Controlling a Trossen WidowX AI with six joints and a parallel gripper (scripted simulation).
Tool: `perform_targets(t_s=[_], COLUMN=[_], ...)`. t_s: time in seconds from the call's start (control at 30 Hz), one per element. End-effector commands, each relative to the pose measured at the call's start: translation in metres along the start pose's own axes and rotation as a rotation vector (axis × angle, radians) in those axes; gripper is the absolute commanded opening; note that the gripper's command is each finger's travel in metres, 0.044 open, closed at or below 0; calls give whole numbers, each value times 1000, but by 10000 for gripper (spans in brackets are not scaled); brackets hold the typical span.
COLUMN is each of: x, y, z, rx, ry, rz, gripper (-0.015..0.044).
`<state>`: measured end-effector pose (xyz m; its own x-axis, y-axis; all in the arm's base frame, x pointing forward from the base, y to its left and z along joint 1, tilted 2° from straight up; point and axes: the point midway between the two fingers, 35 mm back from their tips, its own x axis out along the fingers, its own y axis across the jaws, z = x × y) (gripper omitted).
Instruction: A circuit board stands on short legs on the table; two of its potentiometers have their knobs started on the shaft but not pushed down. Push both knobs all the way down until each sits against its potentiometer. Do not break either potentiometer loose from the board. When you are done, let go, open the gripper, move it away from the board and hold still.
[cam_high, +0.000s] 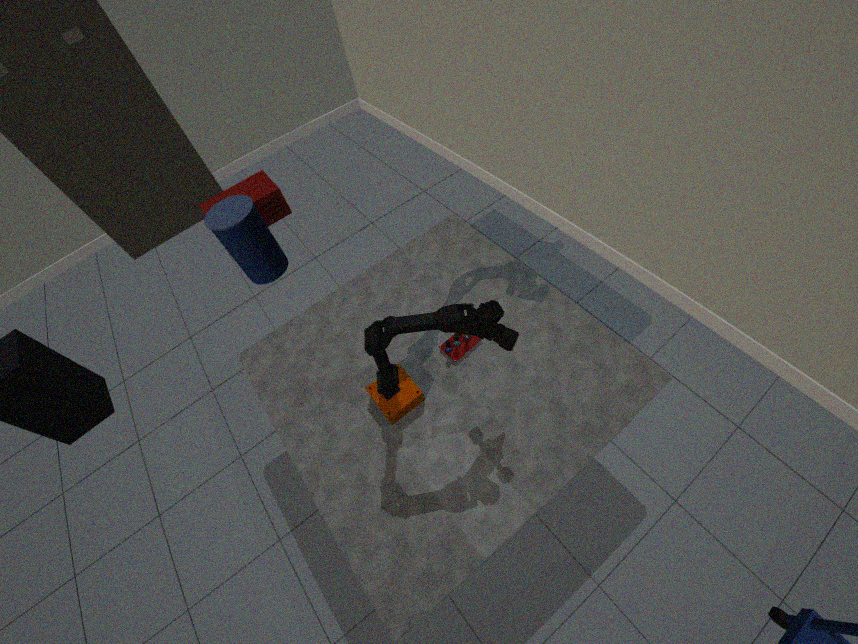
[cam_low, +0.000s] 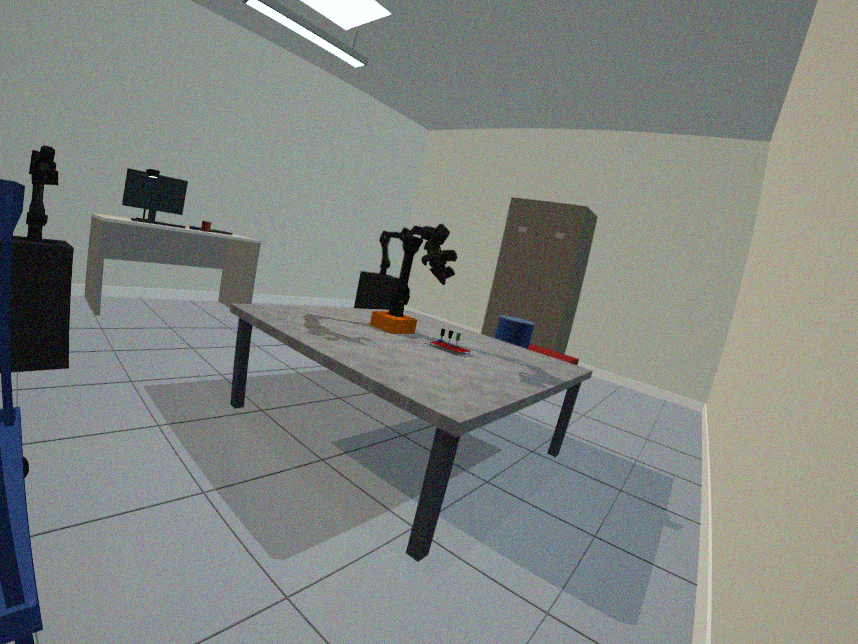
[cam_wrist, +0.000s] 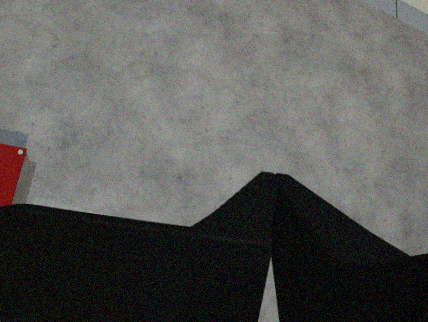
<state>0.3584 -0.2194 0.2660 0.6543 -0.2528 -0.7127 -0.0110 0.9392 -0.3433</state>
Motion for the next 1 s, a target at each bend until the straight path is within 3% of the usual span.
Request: perform_targets(t_s=[0.0, 0.33, 0.63, 0.97], x=[22, 51, 51, 57], y=[41, 147, 237, 253], z=[-5, -25, -58, -70], rx=[64, 180, 218, 218], ry=[86, 349, 633, 676], rz=[93, 257, 282, 274], gripper=[0, 0, 0, 0])
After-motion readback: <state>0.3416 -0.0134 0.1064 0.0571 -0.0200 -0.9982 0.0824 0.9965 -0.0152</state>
